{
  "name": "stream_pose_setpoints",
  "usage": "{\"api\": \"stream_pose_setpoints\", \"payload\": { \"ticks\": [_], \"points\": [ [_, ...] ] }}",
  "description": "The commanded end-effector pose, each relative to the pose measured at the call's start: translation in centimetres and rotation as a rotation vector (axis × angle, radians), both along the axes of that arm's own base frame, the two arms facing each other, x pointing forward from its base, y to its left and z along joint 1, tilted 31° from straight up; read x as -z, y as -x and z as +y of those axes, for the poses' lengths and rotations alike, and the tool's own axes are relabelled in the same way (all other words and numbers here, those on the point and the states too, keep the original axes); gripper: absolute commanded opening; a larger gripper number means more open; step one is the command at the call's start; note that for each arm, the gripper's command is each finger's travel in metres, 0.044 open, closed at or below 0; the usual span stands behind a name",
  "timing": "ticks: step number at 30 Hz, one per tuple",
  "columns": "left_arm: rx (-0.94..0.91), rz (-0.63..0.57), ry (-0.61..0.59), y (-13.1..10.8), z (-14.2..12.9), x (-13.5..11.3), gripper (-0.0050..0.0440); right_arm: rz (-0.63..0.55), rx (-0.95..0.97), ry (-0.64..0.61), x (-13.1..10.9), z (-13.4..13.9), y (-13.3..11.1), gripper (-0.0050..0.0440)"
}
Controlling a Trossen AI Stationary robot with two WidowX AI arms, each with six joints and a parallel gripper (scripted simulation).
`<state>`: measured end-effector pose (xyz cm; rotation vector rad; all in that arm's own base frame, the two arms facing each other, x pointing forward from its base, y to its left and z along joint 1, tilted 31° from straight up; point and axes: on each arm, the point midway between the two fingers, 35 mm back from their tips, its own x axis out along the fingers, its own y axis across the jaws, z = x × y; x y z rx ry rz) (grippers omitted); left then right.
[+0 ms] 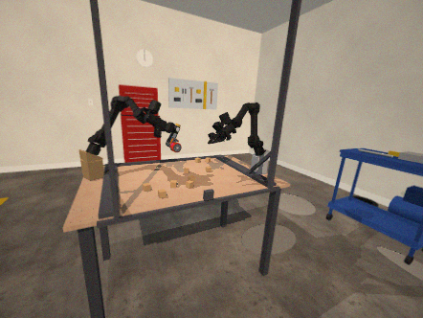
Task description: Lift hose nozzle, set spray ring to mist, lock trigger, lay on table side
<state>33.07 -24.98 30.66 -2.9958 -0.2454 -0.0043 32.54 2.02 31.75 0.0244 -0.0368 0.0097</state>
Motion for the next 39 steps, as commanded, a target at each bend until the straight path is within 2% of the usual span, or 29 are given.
{"api": "stream_pose_setpoints", "payload": {
  "ticks": [1,35,36,39],
  "points": [
    [0.008,-0.022,0.036,0.3,0.0,-1.2,0.0165,-0.023,-0.005,0.0,-0.8,0.0,0.2,0.0172],
    [0.008,-0.021,0.036,0.3,0.0,-1.2,0.0165,-0.024,-0.008,0.001,-0.8,0.1,0.2,0.0172],
    [0.057,-0.004,0.011,0.6,0.7,-0.1,0.0165,-0.024,-0.008,0.001,-0.8,0.1,0.2,0.0172],
    [0.102,0.007,-0.008,0.8,1.6,0.6,0.0165,-0.024,-0.008,0.001,-0.8,0.1,0.2,0.0172]
  ]
}}
